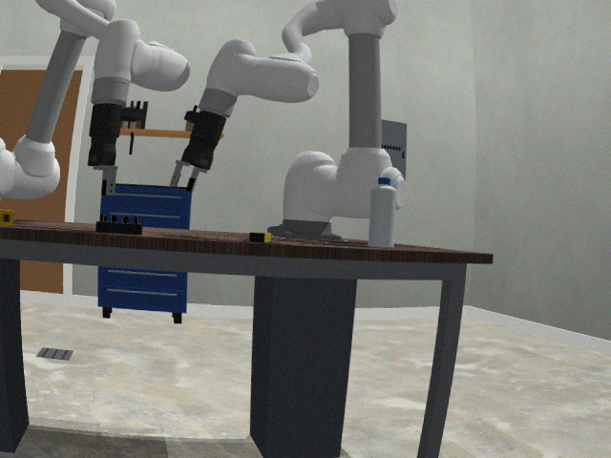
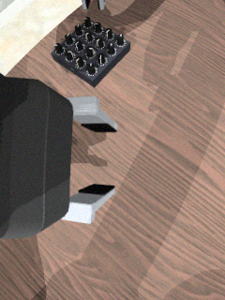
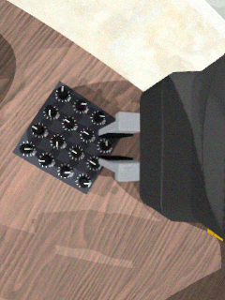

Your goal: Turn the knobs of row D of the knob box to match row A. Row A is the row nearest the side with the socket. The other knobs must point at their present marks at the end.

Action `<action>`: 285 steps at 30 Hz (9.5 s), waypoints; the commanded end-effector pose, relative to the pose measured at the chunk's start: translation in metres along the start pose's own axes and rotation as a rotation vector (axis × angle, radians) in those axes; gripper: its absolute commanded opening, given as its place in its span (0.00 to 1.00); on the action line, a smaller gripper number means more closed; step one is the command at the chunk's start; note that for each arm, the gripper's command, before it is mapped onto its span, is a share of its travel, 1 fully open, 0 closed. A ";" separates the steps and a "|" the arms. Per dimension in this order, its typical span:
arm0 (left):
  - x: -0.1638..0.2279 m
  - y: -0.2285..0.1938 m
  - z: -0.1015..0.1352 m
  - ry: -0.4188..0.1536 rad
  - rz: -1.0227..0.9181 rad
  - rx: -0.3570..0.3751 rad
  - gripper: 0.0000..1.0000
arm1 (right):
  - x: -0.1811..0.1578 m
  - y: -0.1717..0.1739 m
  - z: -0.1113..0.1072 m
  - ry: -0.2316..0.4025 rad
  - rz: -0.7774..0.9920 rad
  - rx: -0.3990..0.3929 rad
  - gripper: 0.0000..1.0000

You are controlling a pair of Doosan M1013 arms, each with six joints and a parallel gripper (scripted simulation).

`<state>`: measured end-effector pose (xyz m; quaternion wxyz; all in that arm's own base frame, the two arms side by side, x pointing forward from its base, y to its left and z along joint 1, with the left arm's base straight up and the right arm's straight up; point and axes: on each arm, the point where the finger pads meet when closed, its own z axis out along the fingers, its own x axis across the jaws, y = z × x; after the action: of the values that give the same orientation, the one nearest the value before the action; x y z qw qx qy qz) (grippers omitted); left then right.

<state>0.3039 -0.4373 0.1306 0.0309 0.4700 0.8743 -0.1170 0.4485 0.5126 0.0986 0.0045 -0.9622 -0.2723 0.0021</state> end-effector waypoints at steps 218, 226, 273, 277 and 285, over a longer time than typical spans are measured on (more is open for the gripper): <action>-0.001 0.000 -0.001 -0.001 0.000 0.000 1.00 | 0.002 0.007 0.050 0.004 0.317 -0.009 0.30; -0.001 0.000 -0.001 -0.001 0.000 0.000 1.00 | 0.002 0.007 0.050 0.004 0.146 -0.009 0.30; -0.001 0.000 -0.001 -0.001 0.000 0.000 1.00 | 0.002 0.007 0.050 -0.001 -0.855 -0.010 0.30; -0.001 0.000 -0.001 -0.001 0.000 0.000 1.00 | 0.002 0.007 0.050 -0.001 -0.918 -0.010 0.30; -0.001 0.000 -0.001 -0.001 0.000 0.000 1.00 | 0.002 0.007 0.050 -0.002 -0.990 -0.010 0.30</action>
<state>0.3039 -0.4373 0.1306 0.0309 0.4700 0.8743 -0.1170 0.4529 0.5072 0.0474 -0.0004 -0.7247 -0.6891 0.0000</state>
